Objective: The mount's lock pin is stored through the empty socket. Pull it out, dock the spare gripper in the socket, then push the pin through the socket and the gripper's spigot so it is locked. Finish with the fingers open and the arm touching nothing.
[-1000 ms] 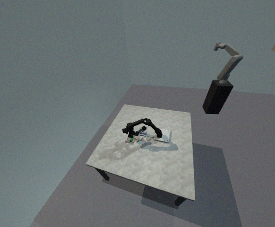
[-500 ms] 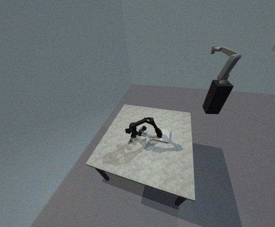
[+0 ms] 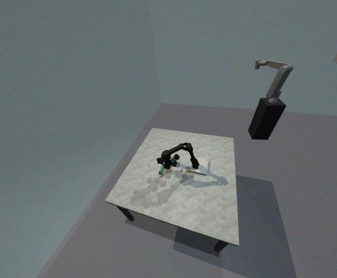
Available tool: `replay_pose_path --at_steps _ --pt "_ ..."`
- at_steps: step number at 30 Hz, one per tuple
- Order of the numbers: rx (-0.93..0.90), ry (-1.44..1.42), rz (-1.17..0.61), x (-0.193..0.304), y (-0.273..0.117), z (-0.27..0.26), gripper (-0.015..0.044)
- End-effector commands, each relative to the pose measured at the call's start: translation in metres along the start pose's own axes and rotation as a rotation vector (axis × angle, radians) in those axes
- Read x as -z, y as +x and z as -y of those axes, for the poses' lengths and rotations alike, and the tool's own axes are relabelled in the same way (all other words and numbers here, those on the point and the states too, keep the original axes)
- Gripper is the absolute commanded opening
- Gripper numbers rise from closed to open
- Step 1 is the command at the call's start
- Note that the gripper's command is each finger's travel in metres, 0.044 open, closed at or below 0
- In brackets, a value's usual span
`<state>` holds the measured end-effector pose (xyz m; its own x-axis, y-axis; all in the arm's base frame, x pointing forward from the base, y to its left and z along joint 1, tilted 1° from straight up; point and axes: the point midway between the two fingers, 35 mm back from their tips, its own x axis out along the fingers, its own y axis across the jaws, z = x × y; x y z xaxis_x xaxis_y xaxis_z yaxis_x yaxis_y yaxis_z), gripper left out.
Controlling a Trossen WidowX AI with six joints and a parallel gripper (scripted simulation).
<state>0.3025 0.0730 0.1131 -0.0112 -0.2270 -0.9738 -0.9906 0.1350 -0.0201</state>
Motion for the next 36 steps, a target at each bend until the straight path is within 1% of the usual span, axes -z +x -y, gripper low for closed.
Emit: replay_pose_path --at_steps 1,10,14,36 --pt "-0.002 0.003 0.003 -0.002 0.005 -0.002 0.0" --pt "-0.004 0.0 0.005 -0.012 0.041 -0.002 0.0" --pt "0.0 0.001 0.006 -0.014 0.051 -0.003 0.0" --pt "0.0 0.001 0.007 0.002 0.05 0.0 0.0"
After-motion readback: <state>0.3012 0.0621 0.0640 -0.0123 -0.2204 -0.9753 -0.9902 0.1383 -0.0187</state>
